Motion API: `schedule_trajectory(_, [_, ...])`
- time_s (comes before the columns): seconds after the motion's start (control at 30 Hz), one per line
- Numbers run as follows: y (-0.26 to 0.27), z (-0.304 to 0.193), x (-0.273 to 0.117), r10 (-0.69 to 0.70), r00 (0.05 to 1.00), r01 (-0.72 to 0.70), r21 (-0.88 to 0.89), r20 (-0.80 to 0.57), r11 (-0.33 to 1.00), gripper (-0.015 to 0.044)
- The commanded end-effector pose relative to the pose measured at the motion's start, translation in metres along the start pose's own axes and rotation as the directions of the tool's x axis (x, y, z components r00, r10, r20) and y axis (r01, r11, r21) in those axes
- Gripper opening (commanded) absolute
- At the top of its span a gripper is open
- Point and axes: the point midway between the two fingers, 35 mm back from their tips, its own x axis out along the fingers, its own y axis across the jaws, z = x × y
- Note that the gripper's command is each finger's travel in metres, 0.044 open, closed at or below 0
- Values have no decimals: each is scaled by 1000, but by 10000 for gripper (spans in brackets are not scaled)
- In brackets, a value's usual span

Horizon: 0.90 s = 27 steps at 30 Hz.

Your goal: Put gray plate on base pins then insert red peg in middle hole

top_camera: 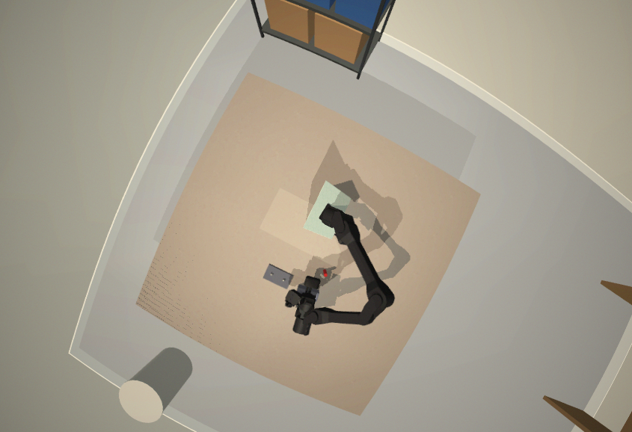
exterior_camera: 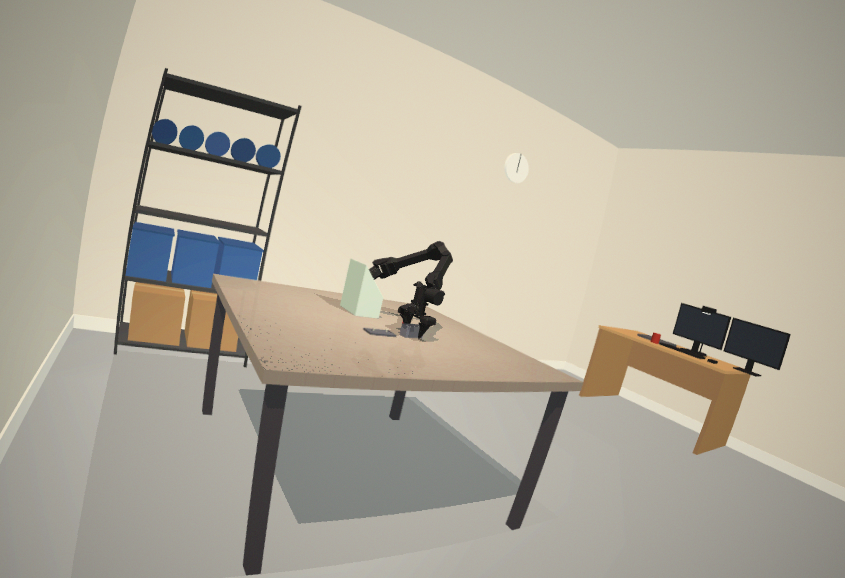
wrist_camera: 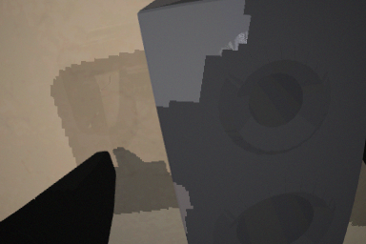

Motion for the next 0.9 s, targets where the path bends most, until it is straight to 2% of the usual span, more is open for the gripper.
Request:
schedule_trajectory(0.0, [-2,2,1,-2,1000,2,12,3,1000,361])
schedule_trajectory(0.23, [-2,2,1,-2,1000,2,12,3,1000,177])
schedule_trajectory(0.47, [-2,2,1,-2,1000,2,12,3,1000,131])
schedule_trajectory(0.63, [-1,3,-6,-2,1000,2,12,5,1000,0])
schedule_trajectory(0.87, [2,3,-27,-2,1000,2,11,11,1000,0])
